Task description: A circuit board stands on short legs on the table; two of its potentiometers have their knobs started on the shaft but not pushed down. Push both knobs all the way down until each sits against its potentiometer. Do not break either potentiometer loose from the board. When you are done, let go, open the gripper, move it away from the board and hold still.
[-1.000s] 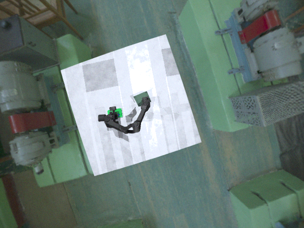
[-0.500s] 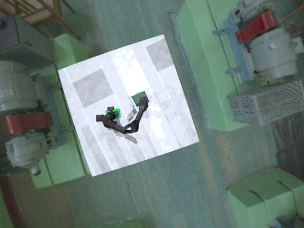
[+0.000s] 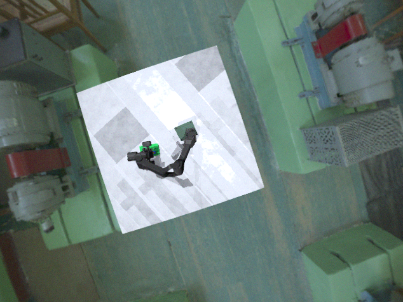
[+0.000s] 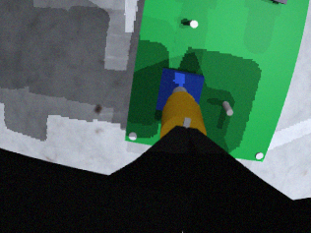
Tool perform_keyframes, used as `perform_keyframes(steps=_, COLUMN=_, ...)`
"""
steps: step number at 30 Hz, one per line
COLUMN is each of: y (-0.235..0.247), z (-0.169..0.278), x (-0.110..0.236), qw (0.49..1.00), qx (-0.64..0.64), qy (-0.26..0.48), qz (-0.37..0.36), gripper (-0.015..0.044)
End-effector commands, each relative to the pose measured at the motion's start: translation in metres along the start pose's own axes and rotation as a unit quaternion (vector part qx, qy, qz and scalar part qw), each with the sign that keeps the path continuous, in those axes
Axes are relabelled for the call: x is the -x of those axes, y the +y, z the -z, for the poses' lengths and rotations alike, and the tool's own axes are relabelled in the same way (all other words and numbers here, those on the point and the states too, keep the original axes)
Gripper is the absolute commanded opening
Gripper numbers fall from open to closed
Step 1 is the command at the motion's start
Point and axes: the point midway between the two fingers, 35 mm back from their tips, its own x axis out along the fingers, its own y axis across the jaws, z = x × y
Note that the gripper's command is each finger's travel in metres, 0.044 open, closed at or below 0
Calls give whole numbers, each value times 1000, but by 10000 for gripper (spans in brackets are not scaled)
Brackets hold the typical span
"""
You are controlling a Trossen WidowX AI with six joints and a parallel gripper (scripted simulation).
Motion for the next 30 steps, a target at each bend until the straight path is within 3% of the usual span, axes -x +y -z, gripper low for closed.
perform_keyframes(steps=1, y=1, z=-1, x=-2, qw=1000, qx=-1, qy=-1, qz=-1, gripper=0)
perform_keyframes(steps=30, y=1, z=-1, x=-8, qw=1000, qx=-1, qy=-1, qz=-2, gripper=0)
